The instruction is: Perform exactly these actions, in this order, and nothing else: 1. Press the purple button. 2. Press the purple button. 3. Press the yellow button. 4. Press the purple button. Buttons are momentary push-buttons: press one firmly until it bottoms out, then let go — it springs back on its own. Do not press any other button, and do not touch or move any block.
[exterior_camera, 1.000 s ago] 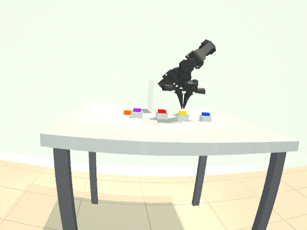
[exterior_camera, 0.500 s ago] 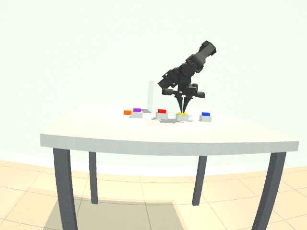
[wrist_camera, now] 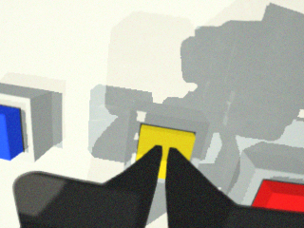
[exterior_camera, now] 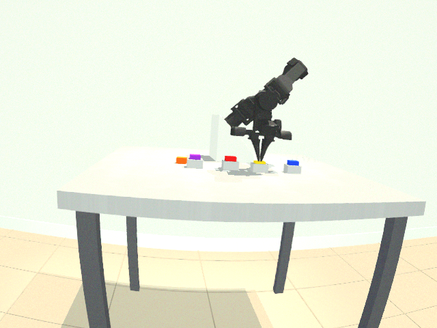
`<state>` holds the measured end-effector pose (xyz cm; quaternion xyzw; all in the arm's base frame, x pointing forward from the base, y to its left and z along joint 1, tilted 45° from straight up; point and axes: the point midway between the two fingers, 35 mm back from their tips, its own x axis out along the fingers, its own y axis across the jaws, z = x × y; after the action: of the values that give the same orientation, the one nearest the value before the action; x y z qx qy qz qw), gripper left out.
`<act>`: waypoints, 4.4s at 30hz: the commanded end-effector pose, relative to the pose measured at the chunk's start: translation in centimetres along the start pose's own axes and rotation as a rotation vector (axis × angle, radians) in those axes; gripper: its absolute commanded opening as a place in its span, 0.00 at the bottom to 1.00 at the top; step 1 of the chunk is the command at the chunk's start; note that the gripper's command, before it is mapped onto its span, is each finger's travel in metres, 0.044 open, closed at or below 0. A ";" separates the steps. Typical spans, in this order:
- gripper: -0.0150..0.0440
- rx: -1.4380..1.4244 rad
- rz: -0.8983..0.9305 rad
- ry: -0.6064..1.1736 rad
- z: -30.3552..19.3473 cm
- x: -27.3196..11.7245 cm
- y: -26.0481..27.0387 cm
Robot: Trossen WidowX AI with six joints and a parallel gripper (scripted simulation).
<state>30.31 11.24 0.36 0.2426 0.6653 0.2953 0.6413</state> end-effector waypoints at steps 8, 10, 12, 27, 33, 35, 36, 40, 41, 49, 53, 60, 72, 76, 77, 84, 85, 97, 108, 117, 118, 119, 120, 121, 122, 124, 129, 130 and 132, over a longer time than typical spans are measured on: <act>0.29 0.004 0.002 0.007 -0.2 -3.3 0.0; 0.29 0.005 0.000 0.006 -0.1 -4.3 0.0; 0.29 0.005 -0.002 0.006 0.0 -7.2 -0.1; 0.29 0.009 -0.025 0.002 0.0 -10.1 -10.4; 0.29 0.005 -0.014 0.006 -2.5 -9.8 -19.1; 0.29 0.004 -0.012 0.006 -2.8 -9.7 -19.8; 0.29 0.004 -0.012 0.006 -2.8 -9.7 -19.8; 0.29 0.004 -0.012 0.006 -2.8 -9.7 -19.8; 0.29 0.004 -0.012 0.006 -2.8 -9.7 -19.8; 0.29 0.003 -0.009 0.005 -2.8 -3.5 -19.8; 0.29 0.003 -0.009 0.005 -2.8 -3.4 -19.8; 0.29 0.003 -0.009 0.005 -2.8 -2.3 -19.8; 0.29 0.003 -0.008 0.005 -2.9 -0.4 -19.8; 0.29 0.003 -0.008 0.005 -2.9 -0.3 -19.8; 0.29 0.003 -0.008 0.005 -2.9 -0.3 -19.8; 0.29 0.003 -0.008 0.005 -2.9 -0.3 -19.8; 0.29 0.003 -0.008 0.005 -2.9 -0.3 -19.8; 0.29 0.003 -0.008 0.005 -2.9 -0.3 -19.8; 0.33 0.004 -0.011 0.005 -2.7 -3.6 -19.5; 0.73 0.012 -0.044 0.000 0.3 -7.0 -6.6; 0.78 0.012 -0.045 -0.001 0.3 -7.2 -5.0; 0.82 0.012 -0.045 -0.001 0.2 -7.5 -3.4; 0.87 0.012 -0.044 -0.002 0.0 -7.7 -1.9; 0.91 0.012 -0.043 -0.002 -0.2 -7.9 -0.3; 0.93 0.012 -0.040 -0.003 -0.5 -8.1 1.2; 0.93 0.011 -0.034 -0.003 -1.4 -8.5 4.2; 0.93 0.008 -0.008 0.004 -5.0 -9.3 11.1; 0.93 0.007 -0.001 0.006 -5.8 -9.4 12.3; 0.93 0.007 0.005 0.009 -6.6 -9.5 13.3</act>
<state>26.24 11.71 14.24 0.2359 0.6645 0.2924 0.6459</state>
